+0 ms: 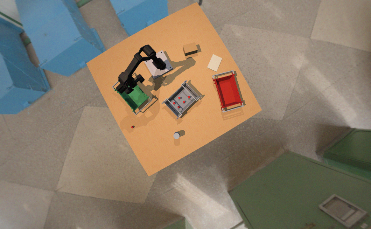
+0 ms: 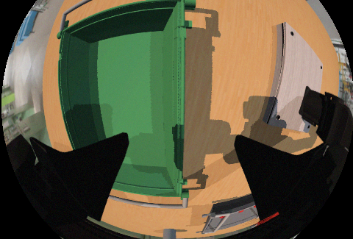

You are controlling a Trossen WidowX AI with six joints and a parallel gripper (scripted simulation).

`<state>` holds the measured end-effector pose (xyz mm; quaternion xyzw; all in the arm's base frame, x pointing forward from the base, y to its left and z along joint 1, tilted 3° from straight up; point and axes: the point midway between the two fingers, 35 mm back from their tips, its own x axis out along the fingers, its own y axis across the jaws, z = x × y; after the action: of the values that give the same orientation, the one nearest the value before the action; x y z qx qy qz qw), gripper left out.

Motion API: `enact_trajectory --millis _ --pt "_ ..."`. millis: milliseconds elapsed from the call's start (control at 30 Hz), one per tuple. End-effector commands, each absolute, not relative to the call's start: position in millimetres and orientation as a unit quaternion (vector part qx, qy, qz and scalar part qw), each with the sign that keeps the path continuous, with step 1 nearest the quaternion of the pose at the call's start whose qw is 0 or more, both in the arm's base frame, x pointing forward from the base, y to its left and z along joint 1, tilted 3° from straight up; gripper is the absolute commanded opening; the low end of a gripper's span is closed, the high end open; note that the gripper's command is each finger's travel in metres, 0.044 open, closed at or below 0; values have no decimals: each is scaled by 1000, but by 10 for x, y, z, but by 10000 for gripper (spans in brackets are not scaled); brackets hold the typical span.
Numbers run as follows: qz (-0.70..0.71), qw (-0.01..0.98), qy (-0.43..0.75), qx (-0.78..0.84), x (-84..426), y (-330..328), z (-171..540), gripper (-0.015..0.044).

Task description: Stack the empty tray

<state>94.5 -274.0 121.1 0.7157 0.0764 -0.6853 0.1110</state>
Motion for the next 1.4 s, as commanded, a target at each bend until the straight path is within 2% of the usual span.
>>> enact_trajectory --millis 0,767,1033,1367 --pt "-680 125 79 718 915 -2723 1217 440" --pt "-680 125 80 719 972 -2770 396 440" --pt "-680 125 80 719 972 -2767 368 440" --pt "-680 125 80 719 972 -2767 368 293"
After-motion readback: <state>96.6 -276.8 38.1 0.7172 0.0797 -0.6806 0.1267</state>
